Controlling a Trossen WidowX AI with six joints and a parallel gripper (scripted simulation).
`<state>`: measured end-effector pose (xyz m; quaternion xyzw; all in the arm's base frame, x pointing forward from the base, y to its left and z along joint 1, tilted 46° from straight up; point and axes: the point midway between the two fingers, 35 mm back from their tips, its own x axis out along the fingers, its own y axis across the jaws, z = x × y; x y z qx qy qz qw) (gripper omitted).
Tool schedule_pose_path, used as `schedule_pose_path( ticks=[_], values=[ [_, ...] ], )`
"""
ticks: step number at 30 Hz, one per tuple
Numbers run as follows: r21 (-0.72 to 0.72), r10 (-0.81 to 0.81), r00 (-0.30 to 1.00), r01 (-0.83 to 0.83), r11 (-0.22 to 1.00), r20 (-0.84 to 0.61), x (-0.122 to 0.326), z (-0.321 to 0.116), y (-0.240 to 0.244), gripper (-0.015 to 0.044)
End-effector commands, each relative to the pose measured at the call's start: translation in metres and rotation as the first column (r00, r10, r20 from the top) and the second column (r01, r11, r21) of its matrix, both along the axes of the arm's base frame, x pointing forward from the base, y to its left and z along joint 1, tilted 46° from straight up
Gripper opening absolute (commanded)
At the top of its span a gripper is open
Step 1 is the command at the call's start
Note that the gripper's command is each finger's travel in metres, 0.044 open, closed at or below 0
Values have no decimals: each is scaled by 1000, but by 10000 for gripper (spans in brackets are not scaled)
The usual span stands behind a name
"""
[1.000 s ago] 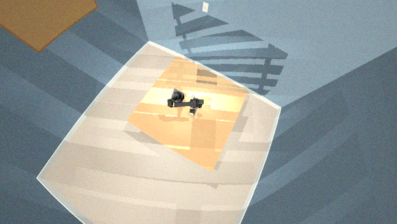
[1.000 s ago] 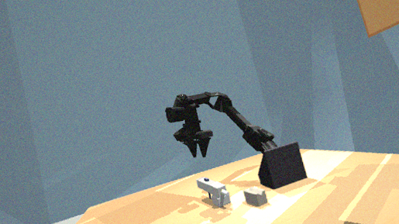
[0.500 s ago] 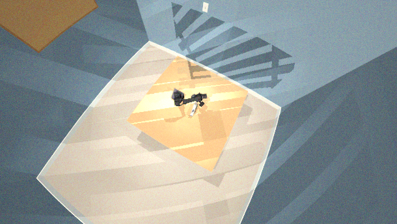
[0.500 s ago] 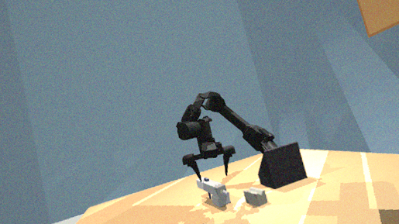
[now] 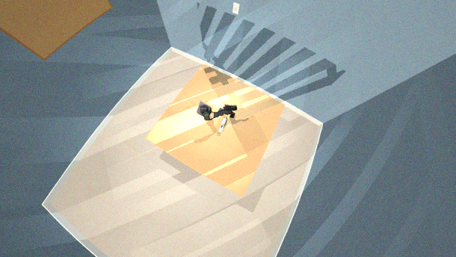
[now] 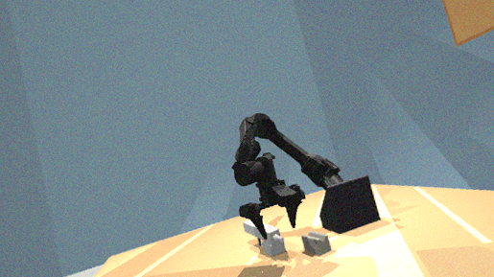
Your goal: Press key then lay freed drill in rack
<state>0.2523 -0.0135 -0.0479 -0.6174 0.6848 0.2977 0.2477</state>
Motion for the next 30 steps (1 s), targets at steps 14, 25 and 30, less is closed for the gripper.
schedule_pose_path(
  ticks=[14, 25, 30],
  values=[
    [2, 6, 1000, -6, 1000, -16, -3, -9, -11, 440],
    [2, 6, 1000, -6, 1000, -16, -5, -18, -27, 440],
    [1, 6, 1000, -6, 1000, -16, -6, -22, -34, 440]
  ],
)
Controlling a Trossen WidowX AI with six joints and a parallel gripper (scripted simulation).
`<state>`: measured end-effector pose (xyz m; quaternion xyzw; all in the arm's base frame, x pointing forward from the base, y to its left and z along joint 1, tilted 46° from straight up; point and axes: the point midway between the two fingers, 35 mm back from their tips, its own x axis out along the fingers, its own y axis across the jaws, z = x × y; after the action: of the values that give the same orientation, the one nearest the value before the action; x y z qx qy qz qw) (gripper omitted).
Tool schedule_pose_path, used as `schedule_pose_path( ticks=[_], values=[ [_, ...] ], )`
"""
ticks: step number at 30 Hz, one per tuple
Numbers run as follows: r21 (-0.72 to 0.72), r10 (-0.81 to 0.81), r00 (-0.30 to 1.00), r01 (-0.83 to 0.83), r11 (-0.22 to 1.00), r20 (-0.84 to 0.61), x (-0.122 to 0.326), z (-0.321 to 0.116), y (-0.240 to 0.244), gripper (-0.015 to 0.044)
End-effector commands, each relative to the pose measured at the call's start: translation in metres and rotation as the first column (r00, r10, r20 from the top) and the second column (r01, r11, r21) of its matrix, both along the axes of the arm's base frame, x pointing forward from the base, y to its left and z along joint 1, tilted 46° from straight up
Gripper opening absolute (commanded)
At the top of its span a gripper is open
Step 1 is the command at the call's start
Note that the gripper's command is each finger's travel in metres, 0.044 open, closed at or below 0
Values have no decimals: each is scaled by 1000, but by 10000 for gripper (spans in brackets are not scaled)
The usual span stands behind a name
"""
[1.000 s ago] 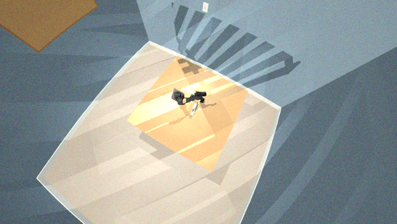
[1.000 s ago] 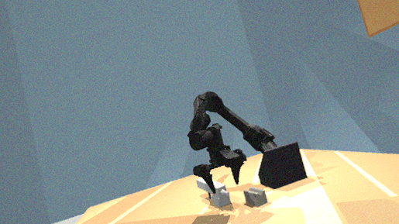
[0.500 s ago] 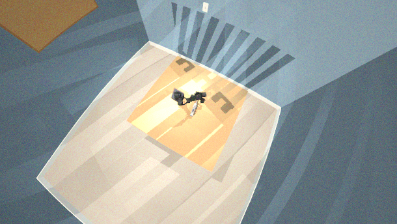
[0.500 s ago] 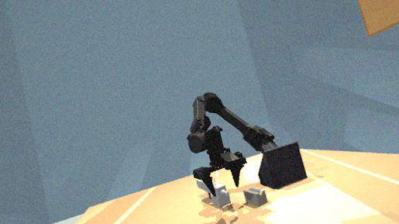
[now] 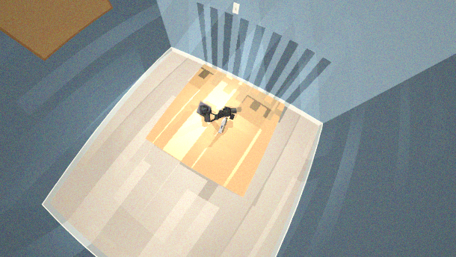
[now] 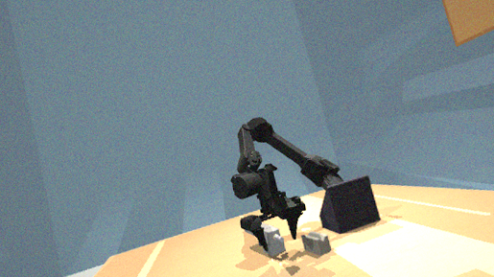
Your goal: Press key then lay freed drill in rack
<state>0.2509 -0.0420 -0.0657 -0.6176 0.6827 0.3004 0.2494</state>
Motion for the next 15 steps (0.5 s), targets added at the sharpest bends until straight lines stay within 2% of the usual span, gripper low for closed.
schedule_pose_path(
  ticks=[1, 14, 15],
  values=[
    [-7, 3, 1000, -3, 1000, -16, -5, -5, -7, 440],
    [-10, 2, 1000, -3, 1000, -17, -7, -10, -18, 440],
    [-5, -2, 1000, 2, 1000, -4, -4, -8, -16, 414]
  ],
)
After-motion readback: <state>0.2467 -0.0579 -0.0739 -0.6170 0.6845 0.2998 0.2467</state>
